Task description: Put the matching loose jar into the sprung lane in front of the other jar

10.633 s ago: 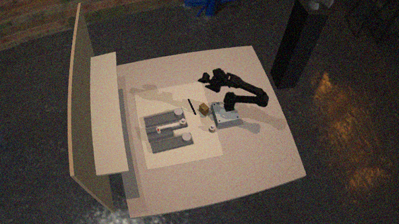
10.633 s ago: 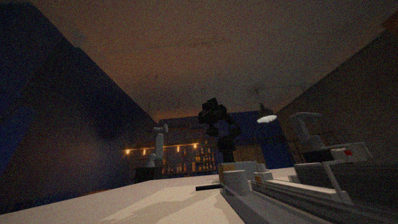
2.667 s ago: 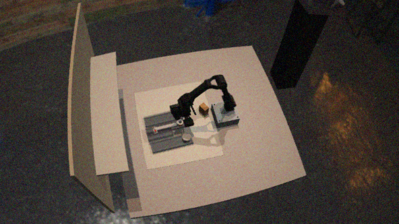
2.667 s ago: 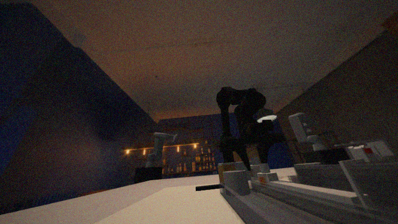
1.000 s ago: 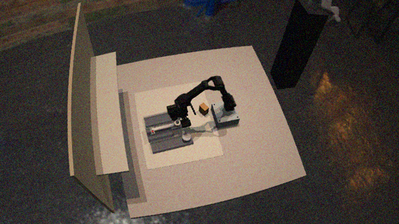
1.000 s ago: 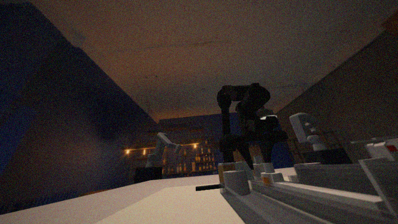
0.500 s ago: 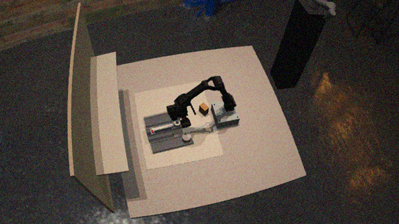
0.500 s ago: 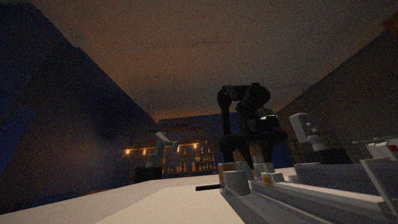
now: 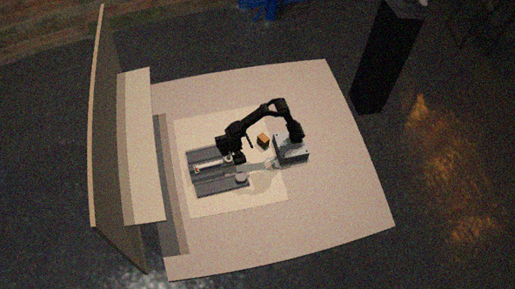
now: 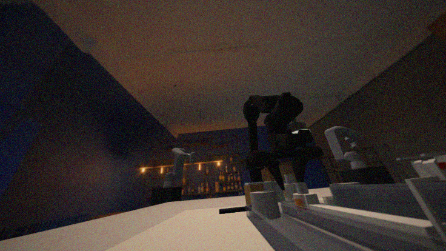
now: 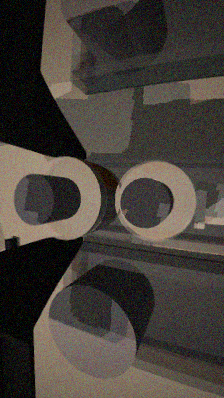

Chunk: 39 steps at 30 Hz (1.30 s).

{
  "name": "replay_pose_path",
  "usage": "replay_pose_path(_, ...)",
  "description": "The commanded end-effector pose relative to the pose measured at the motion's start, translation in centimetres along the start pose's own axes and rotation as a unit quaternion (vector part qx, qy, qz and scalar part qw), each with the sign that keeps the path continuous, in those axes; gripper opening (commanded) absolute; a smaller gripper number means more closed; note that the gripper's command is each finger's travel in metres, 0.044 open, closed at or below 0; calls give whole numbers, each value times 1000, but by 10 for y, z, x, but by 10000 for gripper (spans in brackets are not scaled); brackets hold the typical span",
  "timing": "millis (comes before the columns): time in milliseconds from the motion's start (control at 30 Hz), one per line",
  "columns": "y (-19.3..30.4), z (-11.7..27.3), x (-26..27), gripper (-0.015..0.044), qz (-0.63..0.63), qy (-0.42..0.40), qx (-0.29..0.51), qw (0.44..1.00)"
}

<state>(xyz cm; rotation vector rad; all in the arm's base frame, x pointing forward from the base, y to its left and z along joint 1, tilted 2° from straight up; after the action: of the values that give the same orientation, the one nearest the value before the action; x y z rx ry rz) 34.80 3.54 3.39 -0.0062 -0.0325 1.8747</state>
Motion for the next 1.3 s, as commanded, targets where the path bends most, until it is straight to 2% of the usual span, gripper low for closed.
replay_pose_path(0, -8, 3, -1, 0, 1, 1, -15, 1000)
replay_pose_path(1267, -11, 3, -2, 0, 1, 1, -15, 1000)
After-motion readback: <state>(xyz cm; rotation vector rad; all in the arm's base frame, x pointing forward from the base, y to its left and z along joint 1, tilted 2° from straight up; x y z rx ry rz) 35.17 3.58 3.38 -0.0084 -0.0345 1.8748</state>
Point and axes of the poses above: the point midway between the two fingers, 35 mm back from their tips, its own z axis back along the fingers, its own x axis across the jaws, y = z × x, the point moved 1 cm from there along z, back along the fingers, and after that the axes turned 12 degrees about z, right-handed, at the moved point
